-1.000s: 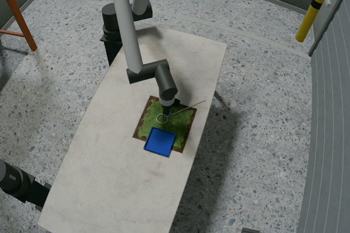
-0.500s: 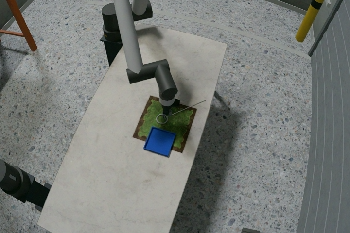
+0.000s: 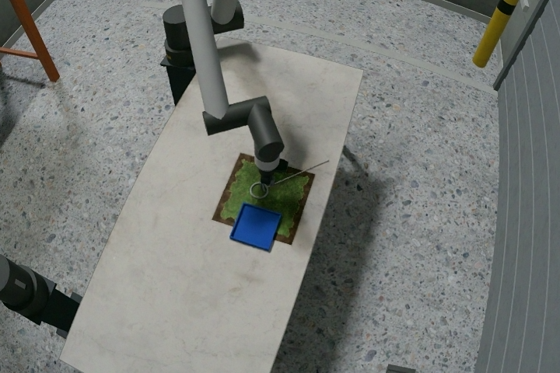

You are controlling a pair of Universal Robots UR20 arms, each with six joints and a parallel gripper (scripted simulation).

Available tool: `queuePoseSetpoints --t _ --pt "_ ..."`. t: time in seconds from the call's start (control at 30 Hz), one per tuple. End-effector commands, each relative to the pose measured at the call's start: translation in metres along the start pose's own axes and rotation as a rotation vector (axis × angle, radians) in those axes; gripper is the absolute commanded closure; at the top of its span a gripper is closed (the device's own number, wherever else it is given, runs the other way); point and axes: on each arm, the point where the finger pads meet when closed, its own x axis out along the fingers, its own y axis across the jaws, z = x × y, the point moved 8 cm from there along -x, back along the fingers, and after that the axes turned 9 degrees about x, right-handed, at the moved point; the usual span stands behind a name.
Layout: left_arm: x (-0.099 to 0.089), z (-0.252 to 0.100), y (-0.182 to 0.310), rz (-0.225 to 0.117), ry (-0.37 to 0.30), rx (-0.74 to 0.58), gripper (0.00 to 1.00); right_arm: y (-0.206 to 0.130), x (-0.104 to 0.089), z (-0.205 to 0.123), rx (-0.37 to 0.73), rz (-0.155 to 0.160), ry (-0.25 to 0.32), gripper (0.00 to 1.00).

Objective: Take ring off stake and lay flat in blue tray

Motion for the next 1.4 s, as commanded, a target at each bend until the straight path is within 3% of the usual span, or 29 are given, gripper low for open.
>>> queuePoseSetpoints --t 0.0,0.93,1.37 --pt "0.006 0.000 0.000 0.001 0.001 0.000 1.00 0.000 -0.001 0.000 0.000 0.000 -0.001 0.00" --pt "0.058 0.000 0.000 0.001 0.001 0.000 1.00 0.000 -0.001 0.000 0.000 0.000 -0.001 0.00" --pt "0.068 0.000 0.000 0.001 0.001 0.000 1.00 0.000 -0.001 0.000 0.000 0.000 -0.001 0.00"
